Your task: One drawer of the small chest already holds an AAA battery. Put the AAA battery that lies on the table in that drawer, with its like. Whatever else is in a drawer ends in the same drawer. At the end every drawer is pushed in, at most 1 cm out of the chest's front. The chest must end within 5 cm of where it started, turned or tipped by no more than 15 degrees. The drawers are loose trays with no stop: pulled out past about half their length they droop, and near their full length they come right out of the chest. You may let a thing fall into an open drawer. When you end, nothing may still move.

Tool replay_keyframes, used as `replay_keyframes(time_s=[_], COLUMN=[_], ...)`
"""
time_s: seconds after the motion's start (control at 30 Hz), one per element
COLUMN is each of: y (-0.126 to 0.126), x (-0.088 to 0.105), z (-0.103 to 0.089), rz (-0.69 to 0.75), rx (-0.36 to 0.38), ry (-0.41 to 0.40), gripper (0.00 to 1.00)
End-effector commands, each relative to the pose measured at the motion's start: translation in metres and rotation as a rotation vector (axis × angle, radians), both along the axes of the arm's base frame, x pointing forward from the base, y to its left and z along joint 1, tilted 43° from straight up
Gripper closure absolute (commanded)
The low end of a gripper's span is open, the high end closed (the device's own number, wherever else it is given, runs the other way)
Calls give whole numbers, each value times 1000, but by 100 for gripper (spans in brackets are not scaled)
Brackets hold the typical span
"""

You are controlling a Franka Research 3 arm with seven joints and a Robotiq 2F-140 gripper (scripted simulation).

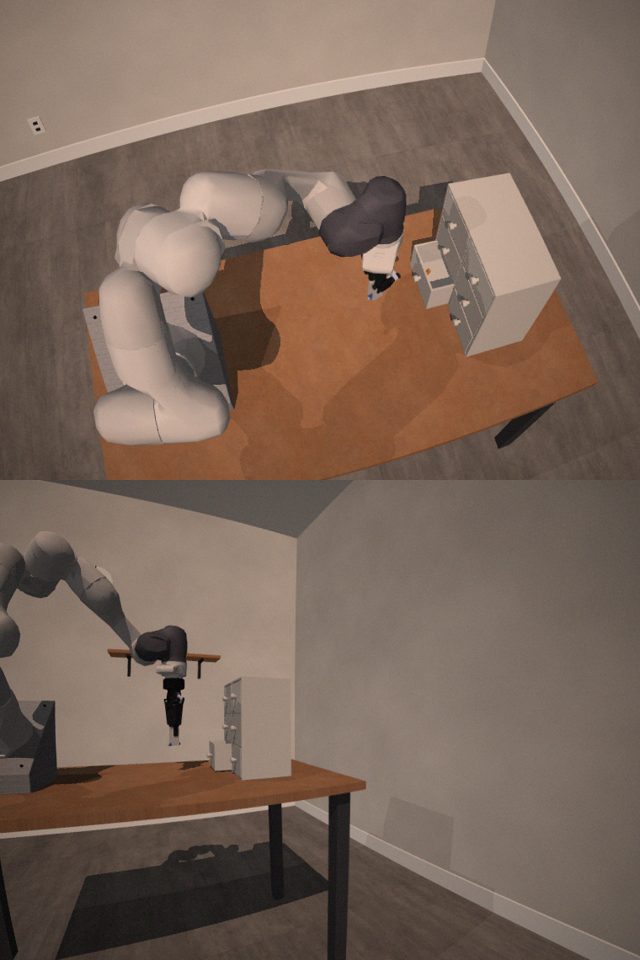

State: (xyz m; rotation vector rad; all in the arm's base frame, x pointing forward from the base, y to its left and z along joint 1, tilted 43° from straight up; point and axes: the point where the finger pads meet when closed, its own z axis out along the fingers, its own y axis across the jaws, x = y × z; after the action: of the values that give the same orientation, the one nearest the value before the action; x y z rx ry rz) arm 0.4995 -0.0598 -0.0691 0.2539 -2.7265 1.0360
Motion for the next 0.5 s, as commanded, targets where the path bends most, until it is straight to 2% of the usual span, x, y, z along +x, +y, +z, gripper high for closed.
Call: replay_keyframes(time_s=[0.0,0.23,0.47], y=[6,12,15], x=[-1,3,3], z=[-6,-12,-11], rz=[-191,-280,-290], rx=[-40,-58,-60], ry=[-158,-251,-261], gripper=[97,97,97])
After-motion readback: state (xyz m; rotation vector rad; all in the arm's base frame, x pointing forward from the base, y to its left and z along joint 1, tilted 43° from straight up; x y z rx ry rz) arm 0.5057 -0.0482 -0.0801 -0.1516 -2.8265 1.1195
